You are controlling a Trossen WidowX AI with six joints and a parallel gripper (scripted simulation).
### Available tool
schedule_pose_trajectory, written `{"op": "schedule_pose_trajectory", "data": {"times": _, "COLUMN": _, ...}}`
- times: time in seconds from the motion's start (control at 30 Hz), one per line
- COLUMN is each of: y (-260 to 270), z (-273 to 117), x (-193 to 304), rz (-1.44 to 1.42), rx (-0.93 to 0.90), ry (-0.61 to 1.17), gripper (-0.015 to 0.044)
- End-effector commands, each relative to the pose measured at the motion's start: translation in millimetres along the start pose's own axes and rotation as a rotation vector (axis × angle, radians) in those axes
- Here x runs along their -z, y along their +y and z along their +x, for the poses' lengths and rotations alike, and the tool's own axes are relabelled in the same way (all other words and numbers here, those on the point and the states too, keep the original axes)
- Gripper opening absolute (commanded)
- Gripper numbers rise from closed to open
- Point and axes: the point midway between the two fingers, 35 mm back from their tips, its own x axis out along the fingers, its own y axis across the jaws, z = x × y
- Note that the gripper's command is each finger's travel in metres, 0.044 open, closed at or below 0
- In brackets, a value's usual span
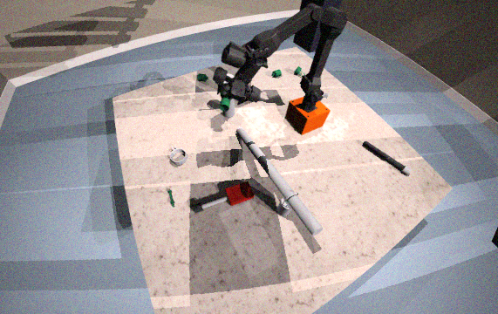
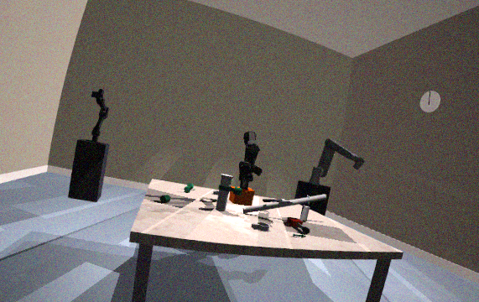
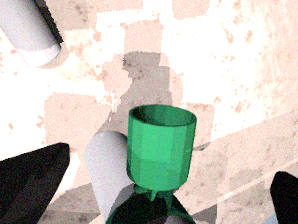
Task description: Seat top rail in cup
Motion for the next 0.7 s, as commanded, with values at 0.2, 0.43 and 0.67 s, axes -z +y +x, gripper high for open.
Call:
{"op": "schedule_pose_trajectory", "data": {"times": 0.2, "y": 4.7, "z": 14.5, "x": 0.7, "rz": -0.002, "rx": 0.005, "ry": 0.000, "gripper": 0.0440}}
{"op": "schedule_pose_trajectory", "data": {"times": 0.43, "y": 3.8, "z": 25.8, "x": 0.3, "rz": -0.002, "rx": 0.005, "ry": 0.000, "gripper": 0.0440}}
{"op": "schedule_pose_trajectory", "data": {"times": 0.67, "y": 3.2, "z": 37.3, "x": 0.1, "rz": -0.002, "rx": 0.006, "ry": 0.000, "gripper": 0.0440}}
